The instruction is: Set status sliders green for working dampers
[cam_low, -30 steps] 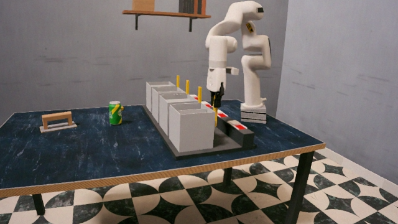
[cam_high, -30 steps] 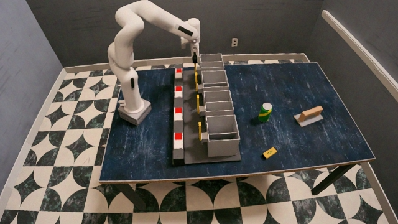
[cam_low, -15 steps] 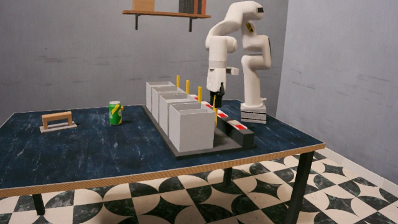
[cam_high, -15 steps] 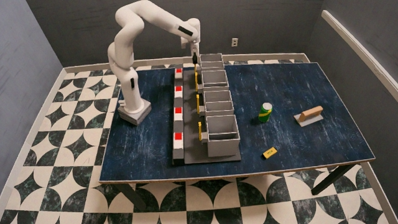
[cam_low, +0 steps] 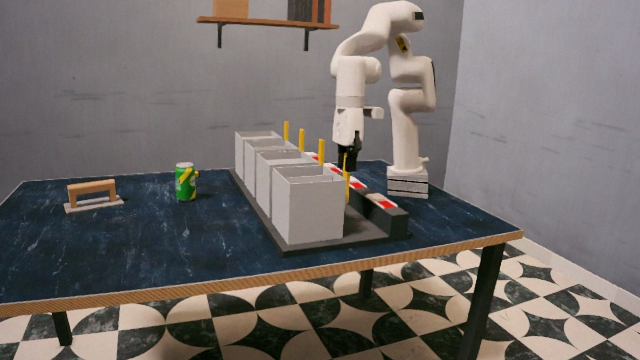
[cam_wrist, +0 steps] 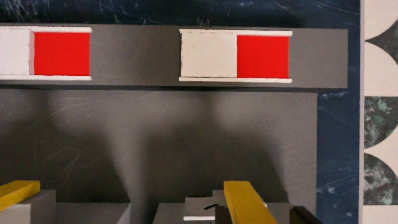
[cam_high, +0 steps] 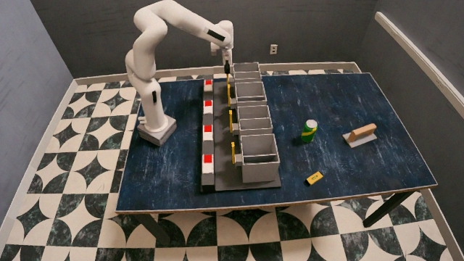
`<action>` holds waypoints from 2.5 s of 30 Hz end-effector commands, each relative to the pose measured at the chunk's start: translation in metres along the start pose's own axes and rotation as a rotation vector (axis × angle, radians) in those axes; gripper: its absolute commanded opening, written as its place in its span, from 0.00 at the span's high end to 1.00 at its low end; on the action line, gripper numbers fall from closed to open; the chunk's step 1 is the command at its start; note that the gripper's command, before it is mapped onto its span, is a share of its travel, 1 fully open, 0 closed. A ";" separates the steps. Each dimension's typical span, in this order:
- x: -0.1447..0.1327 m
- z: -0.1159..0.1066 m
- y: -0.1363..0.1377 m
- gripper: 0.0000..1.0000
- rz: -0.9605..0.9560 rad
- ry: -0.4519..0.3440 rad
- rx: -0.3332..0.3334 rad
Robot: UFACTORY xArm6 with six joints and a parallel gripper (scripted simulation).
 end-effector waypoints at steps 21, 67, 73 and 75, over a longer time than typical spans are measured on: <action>-0.001 -0.067 0.000 0.61 0.000 -0.004 -0.003; -0.113 -0.095 -0.010 0.61 0.000 0.001 0.032; -0.113 -0.095 -0.010 0.61 0.000 0.001 0.032; -0.113 -0.095 -0.010 0.61 0.000 0.001 0.032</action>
Point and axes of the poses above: the point where the finger pads meet when closed, its own z axis out along the fingers, its own y axis across the jaws, x = y × z, the point moved 9 cm from there along -z, back along the fingers, and after that the axes turned 10 degrees about -z, right-handed, at the moved point
